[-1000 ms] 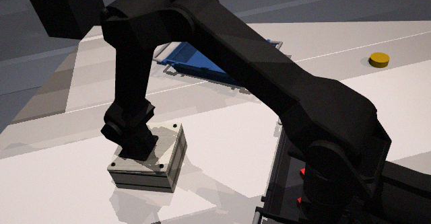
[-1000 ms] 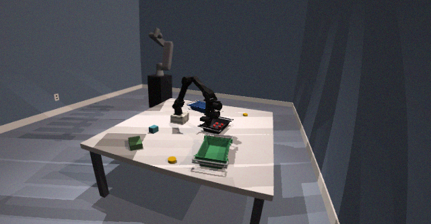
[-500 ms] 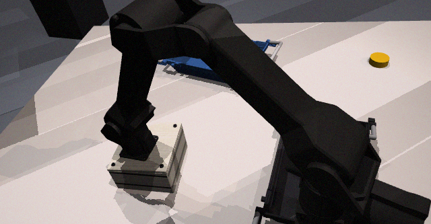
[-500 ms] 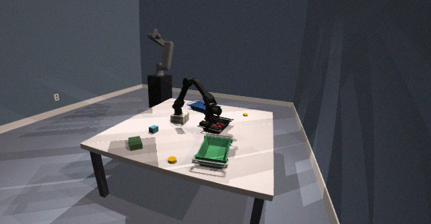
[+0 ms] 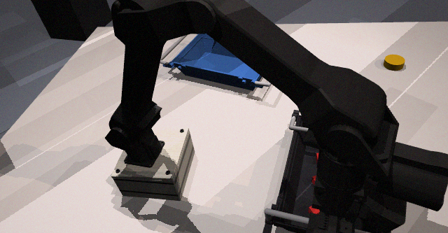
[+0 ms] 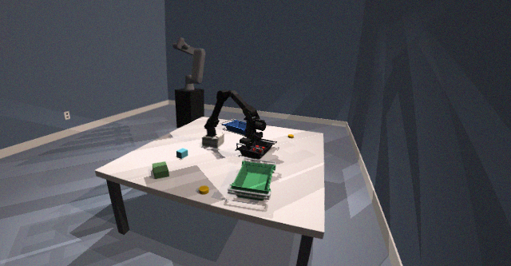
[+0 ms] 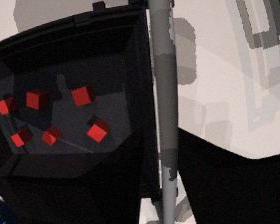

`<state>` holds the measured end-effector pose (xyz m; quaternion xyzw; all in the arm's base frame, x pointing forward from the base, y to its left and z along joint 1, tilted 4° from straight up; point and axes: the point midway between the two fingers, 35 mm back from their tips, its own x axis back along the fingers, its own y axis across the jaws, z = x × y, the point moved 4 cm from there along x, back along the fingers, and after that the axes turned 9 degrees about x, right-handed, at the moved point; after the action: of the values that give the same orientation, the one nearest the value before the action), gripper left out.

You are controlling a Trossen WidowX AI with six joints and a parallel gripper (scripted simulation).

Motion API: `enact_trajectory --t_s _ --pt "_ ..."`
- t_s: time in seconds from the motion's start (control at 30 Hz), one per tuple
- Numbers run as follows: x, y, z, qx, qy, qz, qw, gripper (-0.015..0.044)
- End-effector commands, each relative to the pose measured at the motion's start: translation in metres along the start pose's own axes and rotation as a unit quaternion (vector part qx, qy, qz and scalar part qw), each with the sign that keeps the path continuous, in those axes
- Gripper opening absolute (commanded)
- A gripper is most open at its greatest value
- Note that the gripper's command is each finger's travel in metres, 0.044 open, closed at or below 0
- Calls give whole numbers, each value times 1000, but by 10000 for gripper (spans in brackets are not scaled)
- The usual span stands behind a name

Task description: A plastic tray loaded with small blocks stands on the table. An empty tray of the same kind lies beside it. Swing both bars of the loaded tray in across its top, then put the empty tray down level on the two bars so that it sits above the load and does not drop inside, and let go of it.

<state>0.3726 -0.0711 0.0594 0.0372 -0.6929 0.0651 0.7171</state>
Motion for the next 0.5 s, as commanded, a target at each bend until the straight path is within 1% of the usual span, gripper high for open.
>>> enact_trajectory --t_s 0.0,0.23,0.33,0.47 --pt "-4 19 -2 2 1 -4 1000 88" --pt "-21 38 -5 2 0 -5 1000 88" --pt "-14 37 -6 2 0 -5 1000 88" --pt "8 35 -7 2 0 -5 1000 88"
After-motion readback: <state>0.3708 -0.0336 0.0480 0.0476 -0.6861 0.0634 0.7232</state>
